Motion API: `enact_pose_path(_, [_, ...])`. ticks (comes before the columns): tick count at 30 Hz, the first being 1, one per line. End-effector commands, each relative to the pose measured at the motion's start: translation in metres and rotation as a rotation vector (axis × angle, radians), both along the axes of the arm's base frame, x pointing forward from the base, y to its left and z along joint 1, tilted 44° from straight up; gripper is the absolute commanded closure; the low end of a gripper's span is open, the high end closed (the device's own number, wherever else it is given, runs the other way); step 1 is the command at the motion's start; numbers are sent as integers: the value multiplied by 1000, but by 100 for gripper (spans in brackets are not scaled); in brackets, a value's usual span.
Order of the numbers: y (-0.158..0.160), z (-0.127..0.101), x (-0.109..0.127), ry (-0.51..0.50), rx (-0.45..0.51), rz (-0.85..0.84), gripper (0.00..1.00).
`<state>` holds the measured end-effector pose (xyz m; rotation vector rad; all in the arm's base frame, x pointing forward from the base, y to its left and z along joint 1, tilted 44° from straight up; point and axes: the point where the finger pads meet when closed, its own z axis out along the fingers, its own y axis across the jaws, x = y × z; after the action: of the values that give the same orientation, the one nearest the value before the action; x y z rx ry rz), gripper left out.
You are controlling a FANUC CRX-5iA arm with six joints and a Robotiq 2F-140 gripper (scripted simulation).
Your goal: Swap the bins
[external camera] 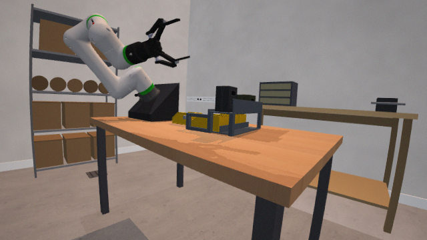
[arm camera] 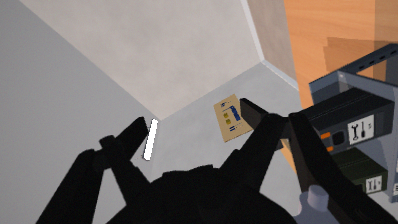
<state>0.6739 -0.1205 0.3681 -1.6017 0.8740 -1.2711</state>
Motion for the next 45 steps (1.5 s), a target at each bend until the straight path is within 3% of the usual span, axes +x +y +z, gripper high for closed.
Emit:
enact_pose_path(1, [15,-3,0,16,-15,44,0])
enact_pose_path(14, [107,-42,-19,154,-127,331,0])
enact_pose_path(16, [107,-42,-19,154,-127,331,0])
enact_pose_path(28, [174,-91,-66,366,-283,616,0])
enact_pose_path(33, [183,-104,-80,433,-333,681,0])
enact_pose_path(45, [183,-137,-138,743,-583,866,0])
